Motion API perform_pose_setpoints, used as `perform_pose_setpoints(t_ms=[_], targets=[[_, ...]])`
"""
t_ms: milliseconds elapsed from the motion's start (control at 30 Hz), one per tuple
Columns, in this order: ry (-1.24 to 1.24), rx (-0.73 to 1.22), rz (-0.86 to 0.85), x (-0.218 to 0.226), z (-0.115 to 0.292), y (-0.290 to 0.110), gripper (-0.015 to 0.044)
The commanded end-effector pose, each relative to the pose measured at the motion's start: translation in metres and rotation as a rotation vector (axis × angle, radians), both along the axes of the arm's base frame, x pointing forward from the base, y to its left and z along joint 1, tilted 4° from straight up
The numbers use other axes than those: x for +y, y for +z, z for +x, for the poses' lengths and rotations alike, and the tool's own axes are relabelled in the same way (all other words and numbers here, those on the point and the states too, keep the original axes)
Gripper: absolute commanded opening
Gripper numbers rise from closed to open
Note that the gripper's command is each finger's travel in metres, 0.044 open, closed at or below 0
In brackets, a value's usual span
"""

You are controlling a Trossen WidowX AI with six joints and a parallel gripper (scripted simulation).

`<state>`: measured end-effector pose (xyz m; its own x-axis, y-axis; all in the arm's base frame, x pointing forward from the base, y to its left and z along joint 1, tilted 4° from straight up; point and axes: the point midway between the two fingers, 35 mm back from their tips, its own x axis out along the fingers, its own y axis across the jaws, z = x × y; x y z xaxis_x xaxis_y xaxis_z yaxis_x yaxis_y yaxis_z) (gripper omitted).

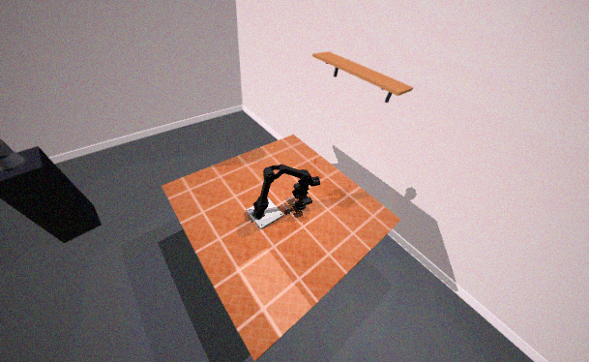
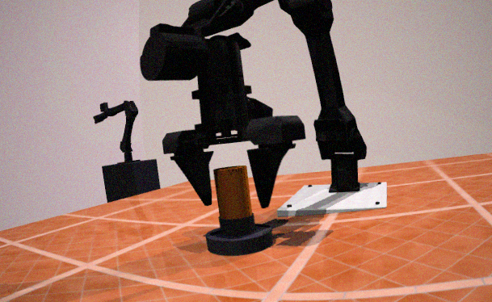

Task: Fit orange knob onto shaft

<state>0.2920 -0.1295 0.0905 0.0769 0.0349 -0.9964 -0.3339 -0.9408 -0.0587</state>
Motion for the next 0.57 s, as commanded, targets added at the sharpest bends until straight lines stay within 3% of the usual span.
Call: perform_pose_setpoints(t_ms=[0, 233, 533], targets=[[0.004, 0.000, 0.000, -0.001, 0.000, 0.009, 0.0440], [0.000, 0.000, -0.001, -0.004, -0.007, 0.092, 0.0440], [0.000, 0.000, -0.001, -0.005, -0.003, 0.095, 0.0440]])
